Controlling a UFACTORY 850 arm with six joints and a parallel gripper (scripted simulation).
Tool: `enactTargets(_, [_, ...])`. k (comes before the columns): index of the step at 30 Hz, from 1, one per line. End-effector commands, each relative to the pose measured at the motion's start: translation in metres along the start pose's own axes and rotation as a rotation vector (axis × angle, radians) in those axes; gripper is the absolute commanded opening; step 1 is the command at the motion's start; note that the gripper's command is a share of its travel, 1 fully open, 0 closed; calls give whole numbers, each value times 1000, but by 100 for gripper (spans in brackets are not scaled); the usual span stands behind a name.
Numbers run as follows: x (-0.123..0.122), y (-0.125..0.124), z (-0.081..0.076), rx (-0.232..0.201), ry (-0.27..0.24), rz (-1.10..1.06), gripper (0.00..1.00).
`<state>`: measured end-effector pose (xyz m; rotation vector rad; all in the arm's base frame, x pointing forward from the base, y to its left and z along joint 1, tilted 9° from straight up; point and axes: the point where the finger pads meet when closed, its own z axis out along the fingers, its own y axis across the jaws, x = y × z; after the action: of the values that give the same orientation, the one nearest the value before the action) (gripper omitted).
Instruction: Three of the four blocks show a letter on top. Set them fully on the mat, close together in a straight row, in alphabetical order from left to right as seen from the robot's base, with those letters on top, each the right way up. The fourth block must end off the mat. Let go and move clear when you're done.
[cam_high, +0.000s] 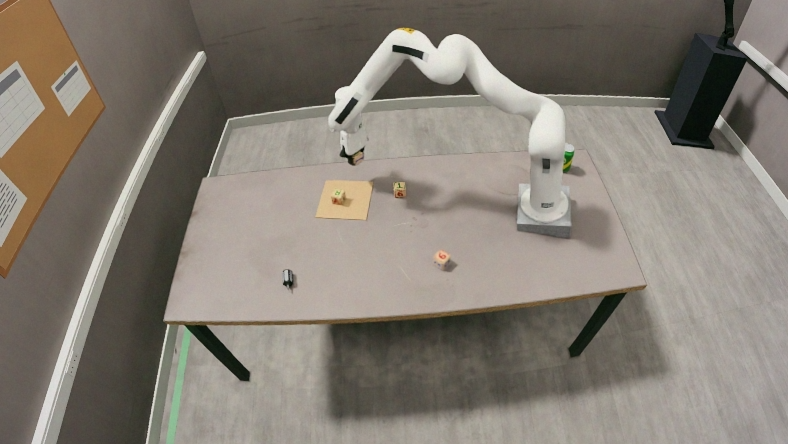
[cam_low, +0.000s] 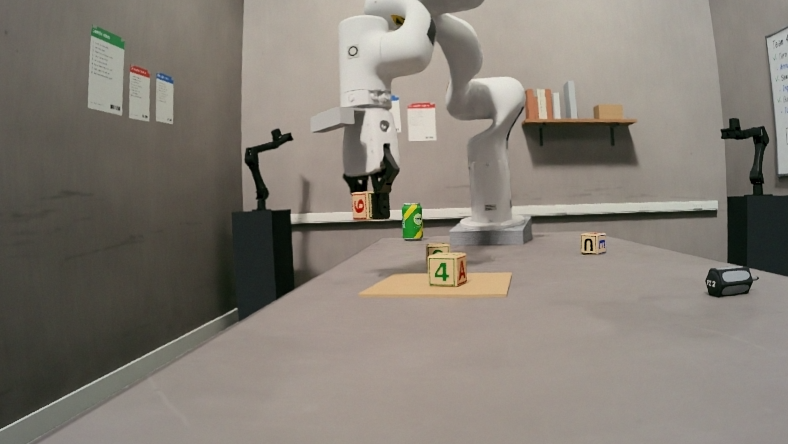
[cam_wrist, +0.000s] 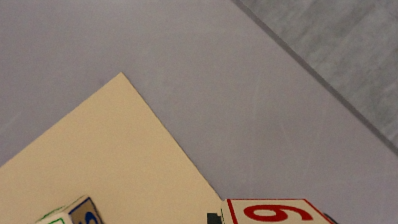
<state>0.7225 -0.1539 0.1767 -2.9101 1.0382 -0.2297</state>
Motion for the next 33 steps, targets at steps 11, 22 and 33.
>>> enactTargets(11, [-32, -80, -1, -10, 7, 425, 44])
enactTargets(22, [-61, -134, -2, -9, 9, 713, 44])
enactTargets(33, [-85, -172, -3, -7, 12, 926, 44])
